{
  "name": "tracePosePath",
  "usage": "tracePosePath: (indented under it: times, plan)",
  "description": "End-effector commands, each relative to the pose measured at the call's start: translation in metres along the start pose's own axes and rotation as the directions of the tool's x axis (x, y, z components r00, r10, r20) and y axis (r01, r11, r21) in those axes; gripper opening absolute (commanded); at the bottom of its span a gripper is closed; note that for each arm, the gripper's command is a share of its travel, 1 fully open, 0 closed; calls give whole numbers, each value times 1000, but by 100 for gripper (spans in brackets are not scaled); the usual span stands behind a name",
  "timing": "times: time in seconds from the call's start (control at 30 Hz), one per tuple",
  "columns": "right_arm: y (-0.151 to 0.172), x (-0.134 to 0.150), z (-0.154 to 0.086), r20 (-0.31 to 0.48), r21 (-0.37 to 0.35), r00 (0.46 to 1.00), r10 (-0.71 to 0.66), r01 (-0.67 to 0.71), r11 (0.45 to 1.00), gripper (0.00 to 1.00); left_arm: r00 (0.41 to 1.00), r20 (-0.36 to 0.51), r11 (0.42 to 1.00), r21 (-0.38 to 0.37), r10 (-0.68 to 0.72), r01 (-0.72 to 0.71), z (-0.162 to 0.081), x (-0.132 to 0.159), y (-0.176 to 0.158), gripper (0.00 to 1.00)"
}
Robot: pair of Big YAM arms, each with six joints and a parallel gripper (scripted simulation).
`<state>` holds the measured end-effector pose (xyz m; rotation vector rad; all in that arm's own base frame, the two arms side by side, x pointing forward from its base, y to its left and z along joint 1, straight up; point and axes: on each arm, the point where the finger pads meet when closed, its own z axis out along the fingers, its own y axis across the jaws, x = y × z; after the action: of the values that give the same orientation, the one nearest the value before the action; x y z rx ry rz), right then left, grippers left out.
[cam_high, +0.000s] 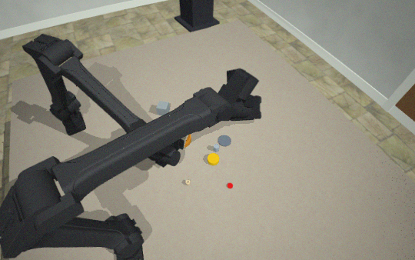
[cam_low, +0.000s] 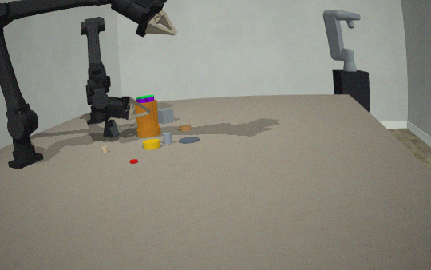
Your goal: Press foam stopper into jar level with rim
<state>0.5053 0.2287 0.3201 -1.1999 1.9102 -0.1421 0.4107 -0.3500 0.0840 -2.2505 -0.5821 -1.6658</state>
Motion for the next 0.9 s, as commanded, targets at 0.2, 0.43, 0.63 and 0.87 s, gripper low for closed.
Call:
tracePosePath:
  times: [0.2, 0.43, 0.63, 0.87]
  plan:
    - [16, -23, 9, -14, -62, 990, -144, 142, 988, 0, 1000, -2, 1000, -19, 20, -20, -8, 11, 16, 64]
    - [50, -27, 18, -28, -151, 965, -263, 256, 955, 0, 1000, -2, 1000, -19, 20, -20, -8, 11, 16, 64]
    - [73, -29, 23, -31, -213, 938, -345, 331, 919, 0, 1000, -2, 1000, -19, 20, -20, -8, 11, 16, 64]
    - [101, -32, 25, -19, -283, 899, -438, 416, 865, 0, 1000, -2, 1000, -19, 20, -20, -8, 11, 16, 64]
